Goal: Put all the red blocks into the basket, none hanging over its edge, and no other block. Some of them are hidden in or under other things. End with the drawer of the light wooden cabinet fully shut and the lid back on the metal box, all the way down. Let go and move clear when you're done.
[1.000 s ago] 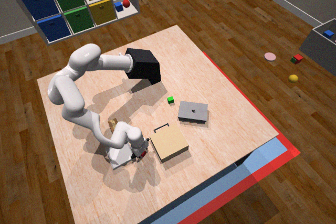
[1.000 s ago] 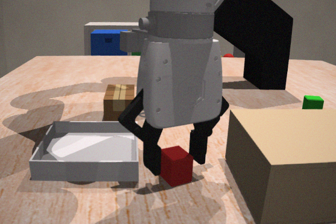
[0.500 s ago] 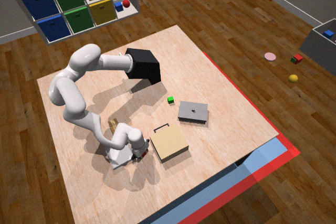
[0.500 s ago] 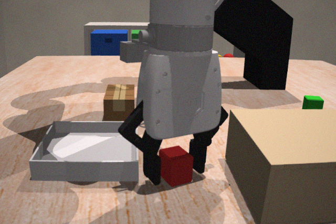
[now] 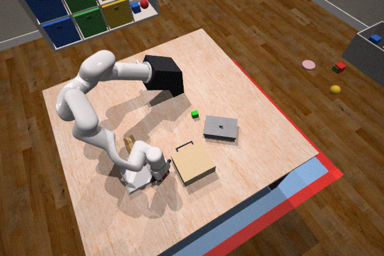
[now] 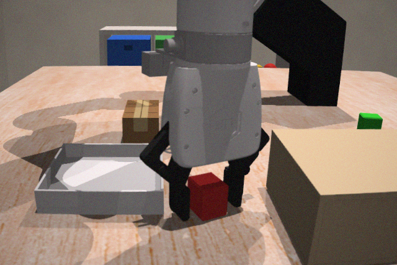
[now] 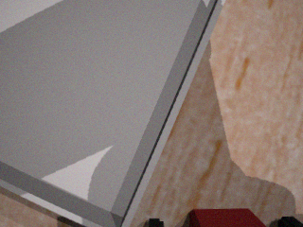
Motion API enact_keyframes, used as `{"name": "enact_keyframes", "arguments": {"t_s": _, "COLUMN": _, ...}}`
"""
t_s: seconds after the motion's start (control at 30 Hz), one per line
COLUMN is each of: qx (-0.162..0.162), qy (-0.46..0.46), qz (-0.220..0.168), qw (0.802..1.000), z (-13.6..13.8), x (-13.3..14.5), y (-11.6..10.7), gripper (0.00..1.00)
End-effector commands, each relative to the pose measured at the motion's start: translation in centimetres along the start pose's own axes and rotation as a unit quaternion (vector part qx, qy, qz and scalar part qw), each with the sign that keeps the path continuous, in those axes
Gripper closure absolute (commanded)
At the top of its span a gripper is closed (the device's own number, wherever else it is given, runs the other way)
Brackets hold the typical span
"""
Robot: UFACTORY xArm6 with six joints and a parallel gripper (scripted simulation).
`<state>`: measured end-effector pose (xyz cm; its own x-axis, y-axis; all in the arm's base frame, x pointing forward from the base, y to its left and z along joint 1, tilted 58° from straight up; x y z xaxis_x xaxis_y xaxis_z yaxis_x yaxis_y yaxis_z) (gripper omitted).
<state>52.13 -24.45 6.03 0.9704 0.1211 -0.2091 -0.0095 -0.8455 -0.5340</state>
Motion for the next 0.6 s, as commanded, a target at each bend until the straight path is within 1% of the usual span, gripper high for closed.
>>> {"name": "enact_keyframes", "arguments": {"t_s": 0.0, "qx": 0.0, "qy": 0.0, "qz": -0.002, "qw": 1.0, "z": -0.05, "x": 0.1, "y": -0.13, "gripper": 0.32}}
{"name": "enact_keyframes", "arguments": {"t_s": 0.1, "qx": 0.0, "qy": 0.0, "qz": -0.002, "qw": 1.0, "z": -0.05, "x": 0.1, "y": -0.13, "gripper": 0.32}}
{"name": "enact_keyframes", "arguments": {"t_s": 0.13, "qx": 0.0, "qy": 0.0, "qz": -0.002, "qw": 1.0, "z": -0.05, "x": 0.1, "y": -0.13, "gripper": 1.0}}
{"name": "enact_keyframes", "arguments": {"t_s": 0.57, "qx": 0.0, "qy": 0.0, "qz": -0.002, "qw": 1.0, "z": -0.05, "x": 0.1, "y": -0.13, "gripper": 1.0}}
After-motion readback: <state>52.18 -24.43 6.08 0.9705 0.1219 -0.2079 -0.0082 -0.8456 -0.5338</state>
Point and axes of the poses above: the point where the finger pads meet when closed, its own y axis out along the fingers, its own z axis across the jaws, x = y × z, the point moved 5 cm from there along -y, back along the fingers, and after that the axes turned 8 degrees about y, right-handed, at the moved point
